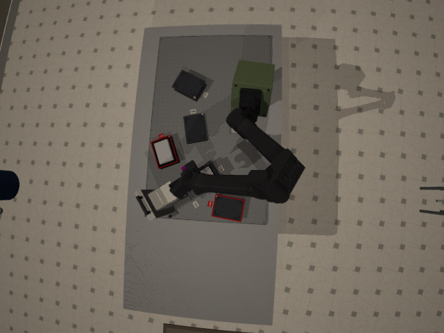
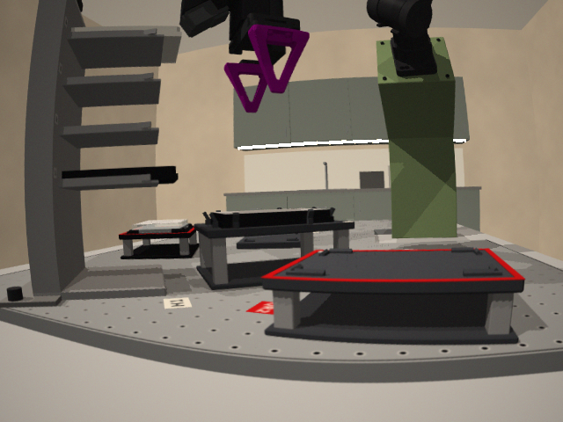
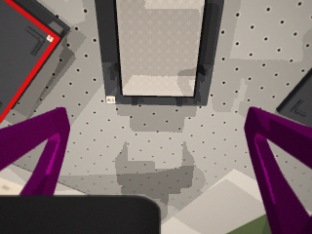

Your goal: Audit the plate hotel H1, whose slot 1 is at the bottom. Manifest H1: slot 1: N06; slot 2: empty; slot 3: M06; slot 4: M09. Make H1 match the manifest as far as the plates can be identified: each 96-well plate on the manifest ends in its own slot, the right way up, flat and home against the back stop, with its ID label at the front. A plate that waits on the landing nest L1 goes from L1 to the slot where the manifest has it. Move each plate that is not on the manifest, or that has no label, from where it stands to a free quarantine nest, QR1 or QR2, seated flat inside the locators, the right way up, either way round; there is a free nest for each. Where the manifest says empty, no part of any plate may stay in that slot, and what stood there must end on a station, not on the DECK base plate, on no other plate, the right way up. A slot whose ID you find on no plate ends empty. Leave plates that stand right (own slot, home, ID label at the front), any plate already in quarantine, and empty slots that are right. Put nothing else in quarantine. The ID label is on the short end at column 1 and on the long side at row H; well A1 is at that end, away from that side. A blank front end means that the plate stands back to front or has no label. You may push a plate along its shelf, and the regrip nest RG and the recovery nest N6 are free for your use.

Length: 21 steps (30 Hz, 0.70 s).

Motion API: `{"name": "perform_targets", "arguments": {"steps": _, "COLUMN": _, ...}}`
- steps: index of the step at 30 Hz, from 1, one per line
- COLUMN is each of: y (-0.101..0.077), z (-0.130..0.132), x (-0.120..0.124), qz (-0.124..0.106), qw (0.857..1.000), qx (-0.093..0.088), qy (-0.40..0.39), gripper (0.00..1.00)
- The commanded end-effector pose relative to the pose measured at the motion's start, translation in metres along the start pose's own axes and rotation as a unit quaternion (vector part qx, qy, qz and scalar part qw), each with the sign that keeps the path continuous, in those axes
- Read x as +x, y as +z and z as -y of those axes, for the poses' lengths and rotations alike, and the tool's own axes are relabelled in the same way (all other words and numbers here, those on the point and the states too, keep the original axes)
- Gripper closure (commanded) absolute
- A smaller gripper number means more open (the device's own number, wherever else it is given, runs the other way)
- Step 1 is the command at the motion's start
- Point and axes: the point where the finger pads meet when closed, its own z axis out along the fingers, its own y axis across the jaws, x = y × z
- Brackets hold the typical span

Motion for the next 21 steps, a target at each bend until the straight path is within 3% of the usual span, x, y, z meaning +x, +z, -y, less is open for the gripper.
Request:
{"name": "perform_targets", "arguments": {"steps": 1, "y": 0.008, "z": 0.001, "x": 0.004, "qz": -0.002, "qw": 1.000, "qx": -0.001, "qy": 0.014, "gripper": 0.00}}
{"name": "perform_targets", "arguments": {"steps": 21, "y": 0.067, "z": -0.004, "x": -0.005, "qz": 0.005, "qw": 1.000, "qx": -0.004, "qy": 0.009, "gripper": 0.00}}
